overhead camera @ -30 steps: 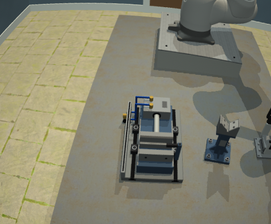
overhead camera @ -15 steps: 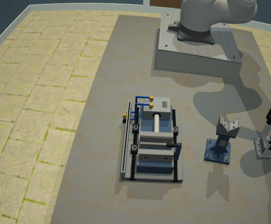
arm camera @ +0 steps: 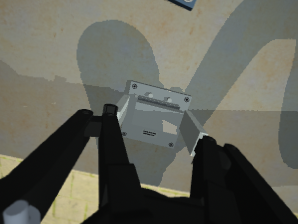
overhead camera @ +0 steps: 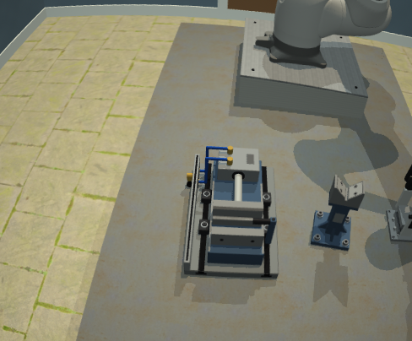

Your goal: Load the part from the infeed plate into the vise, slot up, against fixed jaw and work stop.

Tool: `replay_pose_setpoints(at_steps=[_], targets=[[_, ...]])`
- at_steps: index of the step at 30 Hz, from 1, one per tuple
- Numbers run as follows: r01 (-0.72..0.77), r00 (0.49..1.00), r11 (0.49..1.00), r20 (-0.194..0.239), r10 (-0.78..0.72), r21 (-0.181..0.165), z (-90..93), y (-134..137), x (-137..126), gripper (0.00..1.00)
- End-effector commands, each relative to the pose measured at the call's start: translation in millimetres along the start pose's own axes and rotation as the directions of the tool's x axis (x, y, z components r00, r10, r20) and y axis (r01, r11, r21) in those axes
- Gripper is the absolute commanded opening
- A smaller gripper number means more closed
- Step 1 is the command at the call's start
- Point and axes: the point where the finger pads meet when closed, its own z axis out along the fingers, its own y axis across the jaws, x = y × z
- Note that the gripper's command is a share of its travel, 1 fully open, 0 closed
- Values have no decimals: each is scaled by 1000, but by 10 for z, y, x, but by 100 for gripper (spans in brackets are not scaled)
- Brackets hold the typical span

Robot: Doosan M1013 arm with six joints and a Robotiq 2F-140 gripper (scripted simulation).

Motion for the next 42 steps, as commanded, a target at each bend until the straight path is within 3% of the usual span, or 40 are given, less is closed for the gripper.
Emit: replay_pose_setpoints(at_steps=[1,26,27,42], targets=[[7,1000,1000,1,-7,-2,23,26,-19,51],[7,1000,1000,1,-7,-2,23,26,-19,51],[7,1000,1000,1,-7,-2,23,26,-19,0],[7,1000,1000,1,-7,-2,23,26,-19,0]])
